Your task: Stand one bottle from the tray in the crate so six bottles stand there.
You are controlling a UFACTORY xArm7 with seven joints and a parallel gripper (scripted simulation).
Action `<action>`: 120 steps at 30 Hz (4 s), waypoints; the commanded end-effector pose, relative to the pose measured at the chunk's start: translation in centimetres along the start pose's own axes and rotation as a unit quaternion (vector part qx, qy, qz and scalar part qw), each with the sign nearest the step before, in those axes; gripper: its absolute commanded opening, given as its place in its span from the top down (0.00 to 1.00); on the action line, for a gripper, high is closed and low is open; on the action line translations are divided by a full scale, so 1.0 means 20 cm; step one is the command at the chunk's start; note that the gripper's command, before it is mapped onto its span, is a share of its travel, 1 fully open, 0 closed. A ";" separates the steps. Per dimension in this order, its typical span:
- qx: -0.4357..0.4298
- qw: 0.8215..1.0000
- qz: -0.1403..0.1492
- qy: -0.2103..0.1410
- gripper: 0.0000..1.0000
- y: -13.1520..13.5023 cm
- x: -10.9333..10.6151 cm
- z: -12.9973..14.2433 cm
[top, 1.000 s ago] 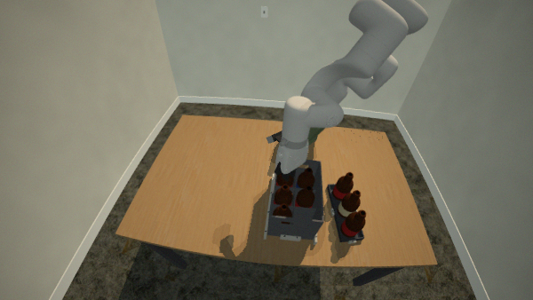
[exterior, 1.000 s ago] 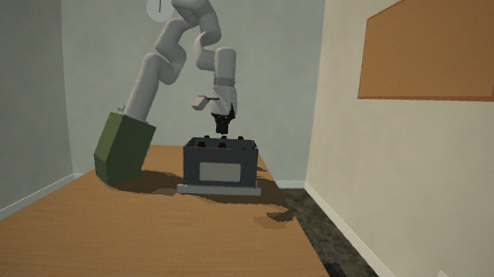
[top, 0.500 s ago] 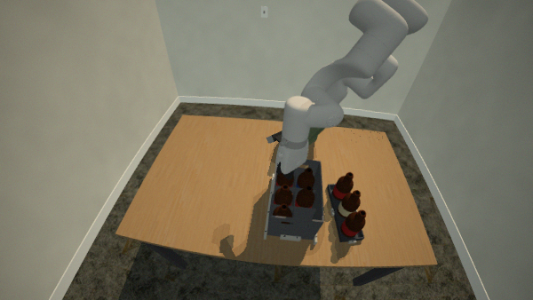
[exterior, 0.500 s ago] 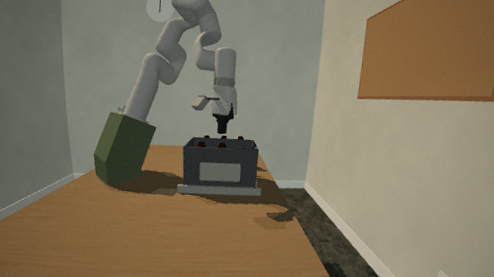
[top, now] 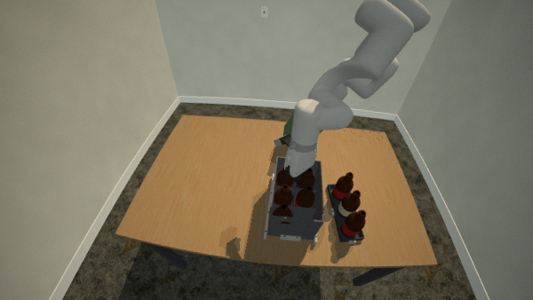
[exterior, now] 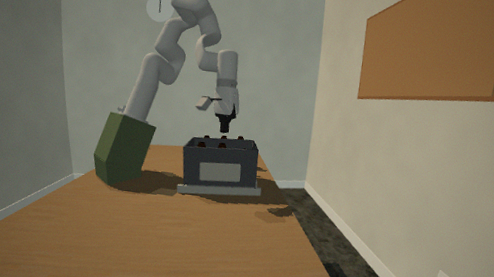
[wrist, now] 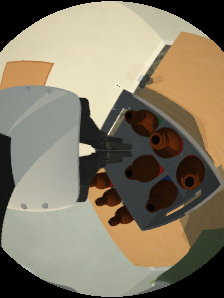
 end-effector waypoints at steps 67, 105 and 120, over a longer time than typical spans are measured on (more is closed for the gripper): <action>-0.074 0.997 -0.003 0.003 0.35 1.01 0.06 0.76; -0.074 0.997 -0.003 0.003 0.35 1.01 0.23 0.76; -0.074 0.997 -0.003 0.003 0.35 1.01 0.23 0.76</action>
Point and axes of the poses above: the point where the finger pads meet when closed, its own x axis out along the fingers, its own y axis across the jaws, z = x × y, the point moved 10 cm from there along -x, back along the fingers, and after that the axes turned 6 degrees about x, right-handed, at the moved point
